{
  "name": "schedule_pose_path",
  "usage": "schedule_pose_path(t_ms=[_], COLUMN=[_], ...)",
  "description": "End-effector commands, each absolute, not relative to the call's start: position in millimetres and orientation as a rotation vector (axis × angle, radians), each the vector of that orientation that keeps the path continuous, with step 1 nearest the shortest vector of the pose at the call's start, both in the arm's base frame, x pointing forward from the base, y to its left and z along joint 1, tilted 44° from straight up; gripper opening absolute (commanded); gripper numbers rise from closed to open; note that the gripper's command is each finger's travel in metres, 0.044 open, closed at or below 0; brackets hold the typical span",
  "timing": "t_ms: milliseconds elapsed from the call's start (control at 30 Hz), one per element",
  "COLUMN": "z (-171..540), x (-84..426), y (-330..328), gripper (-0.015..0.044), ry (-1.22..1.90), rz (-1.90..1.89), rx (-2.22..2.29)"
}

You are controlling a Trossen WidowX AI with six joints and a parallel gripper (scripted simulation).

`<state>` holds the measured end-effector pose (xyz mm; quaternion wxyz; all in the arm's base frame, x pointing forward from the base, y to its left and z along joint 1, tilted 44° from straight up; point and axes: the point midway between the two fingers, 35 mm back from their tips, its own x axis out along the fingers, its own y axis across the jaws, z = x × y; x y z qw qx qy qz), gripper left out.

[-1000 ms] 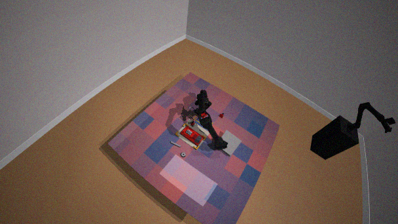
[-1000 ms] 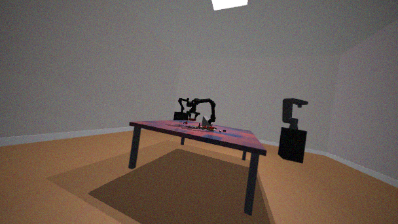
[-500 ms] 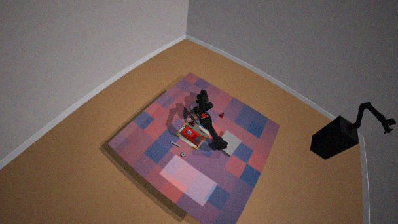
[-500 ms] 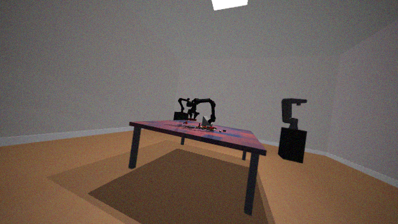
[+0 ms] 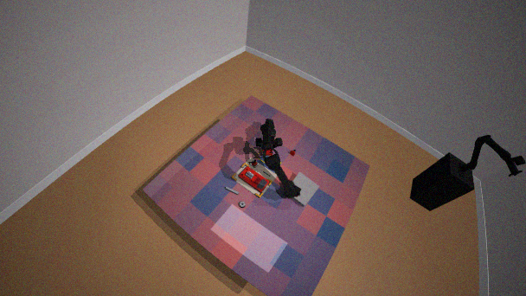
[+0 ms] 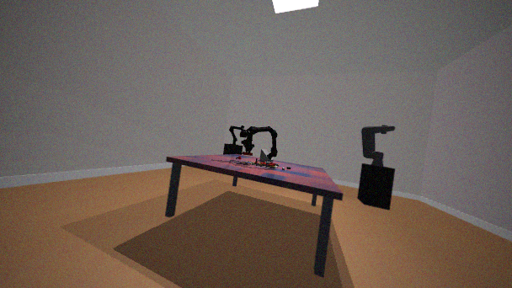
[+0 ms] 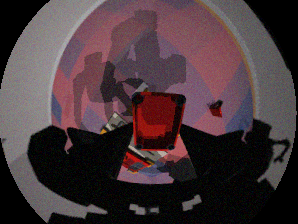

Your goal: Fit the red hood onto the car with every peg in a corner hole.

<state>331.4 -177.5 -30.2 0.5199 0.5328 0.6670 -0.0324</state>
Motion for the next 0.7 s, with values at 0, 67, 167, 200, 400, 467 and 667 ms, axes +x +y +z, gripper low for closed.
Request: schedule_pose_path(t_ms=[0,67,167,200,400,467,667], z=[-31.0,-31.0,-31.0,-31.0,-30.9,-30.9,-30.9], x=[329.8,329.6,329.4,329.3,328.8,328.7,328.2], y=[-177.1,-177.2,-177.3,-177.3,-177.5,-177.5,-177.7], gripper=[0.0000,0.0000,0.0000,0.0000,0.0000,0.0000,0.0000], ry=[1.616,1.621,1.628,1.630,1.638,1.639,1.638], rz=[-0.154,-0.194,-0.255,-0.276,-0.401,-0.444,-0.574], rx=[1.347,1.384,1.439,1.458,1.566,1.602,1.709])
